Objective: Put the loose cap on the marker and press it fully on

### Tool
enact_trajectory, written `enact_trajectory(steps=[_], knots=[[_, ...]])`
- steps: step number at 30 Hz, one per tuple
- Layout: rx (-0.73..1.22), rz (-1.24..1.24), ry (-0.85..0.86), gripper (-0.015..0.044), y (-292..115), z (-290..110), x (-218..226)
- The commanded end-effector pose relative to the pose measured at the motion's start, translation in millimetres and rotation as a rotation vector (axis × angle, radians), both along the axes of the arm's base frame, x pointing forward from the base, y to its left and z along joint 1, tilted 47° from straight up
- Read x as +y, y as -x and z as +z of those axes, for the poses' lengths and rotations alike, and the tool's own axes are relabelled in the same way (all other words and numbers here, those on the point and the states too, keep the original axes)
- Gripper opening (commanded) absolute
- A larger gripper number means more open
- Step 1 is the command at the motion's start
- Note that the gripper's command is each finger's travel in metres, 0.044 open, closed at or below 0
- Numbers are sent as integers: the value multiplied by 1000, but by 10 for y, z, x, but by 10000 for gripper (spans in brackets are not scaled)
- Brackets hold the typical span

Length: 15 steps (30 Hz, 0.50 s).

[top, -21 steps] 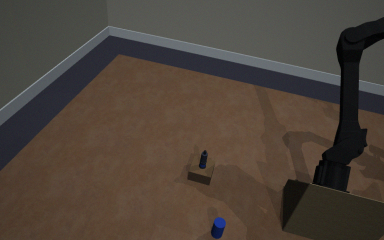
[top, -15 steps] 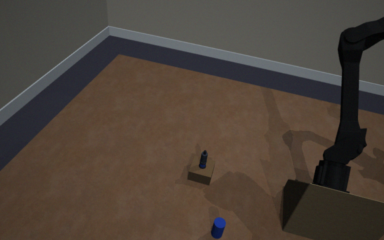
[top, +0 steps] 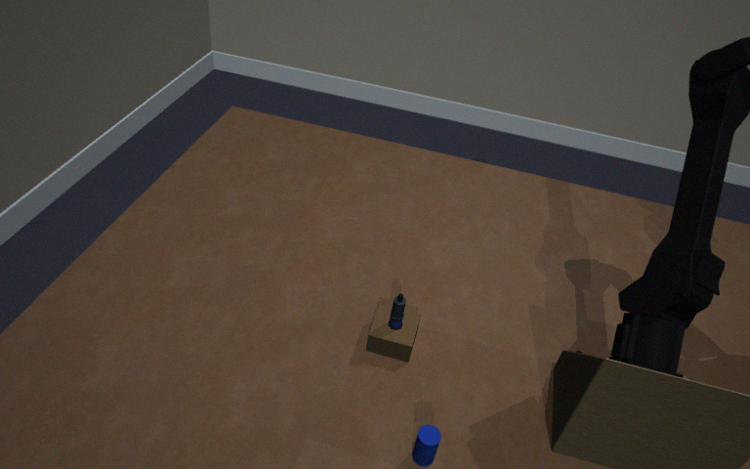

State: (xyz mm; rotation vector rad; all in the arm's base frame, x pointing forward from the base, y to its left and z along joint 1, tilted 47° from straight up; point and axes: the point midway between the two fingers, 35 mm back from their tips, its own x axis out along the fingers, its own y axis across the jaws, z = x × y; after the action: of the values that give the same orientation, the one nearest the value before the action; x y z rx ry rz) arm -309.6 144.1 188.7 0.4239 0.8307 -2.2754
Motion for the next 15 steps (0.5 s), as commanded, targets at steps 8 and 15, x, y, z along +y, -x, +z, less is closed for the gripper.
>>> enact_trajectory(steps=[8, 15], knots=[[-555, -768, 318, 246, -1107, -959, 1211], [-787, -1206, 550, 246, -2032, -1476, 1539]])
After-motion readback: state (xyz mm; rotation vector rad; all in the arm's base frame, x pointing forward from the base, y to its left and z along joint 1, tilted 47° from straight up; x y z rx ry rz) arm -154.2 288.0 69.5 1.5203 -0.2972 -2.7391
